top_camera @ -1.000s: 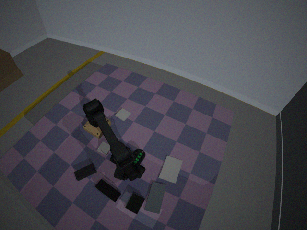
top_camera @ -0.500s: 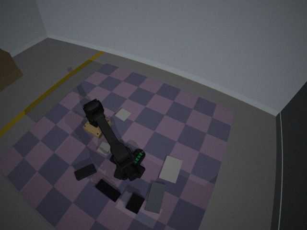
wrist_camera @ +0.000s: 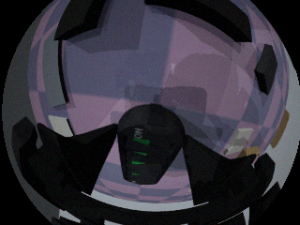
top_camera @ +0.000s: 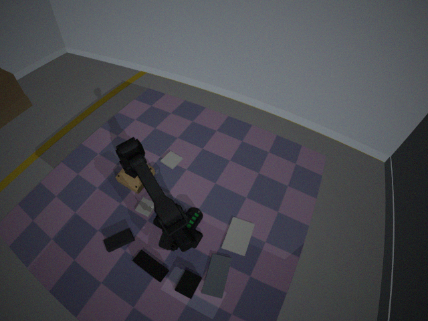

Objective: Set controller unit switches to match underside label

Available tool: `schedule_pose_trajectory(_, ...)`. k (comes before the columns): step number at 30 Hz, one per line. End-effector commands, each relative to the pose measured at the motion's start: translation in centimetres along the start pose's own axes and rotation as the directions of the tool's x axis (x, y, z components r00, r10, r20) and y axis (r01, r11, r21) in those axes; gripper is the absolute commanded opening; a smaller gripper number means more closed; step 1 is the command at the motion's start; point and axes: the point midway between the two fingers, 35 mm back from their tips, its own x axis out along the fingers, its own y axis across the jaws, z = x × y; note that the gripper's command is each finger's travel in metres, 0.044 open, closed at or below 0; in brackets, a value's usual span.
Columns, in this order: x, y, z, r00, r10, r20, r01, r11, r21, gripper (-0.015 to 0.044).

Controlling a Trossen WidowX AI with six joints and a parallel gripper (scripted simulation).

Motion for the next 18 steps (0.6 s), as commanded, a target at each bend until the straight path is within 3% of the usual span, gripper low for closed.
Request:
schedule_pose_trajectory(1, -0.3, 0.0, -0.2, 1.0, -0.003, 0.007, 0.003, 1.0, 0.003, 0.0335)
schedule_pose_trajectory(18, -1.4, 0.0, -1.1, 0.999, -0.003, 0.039, 0.002, 1.0, 0.003, 0.0335)
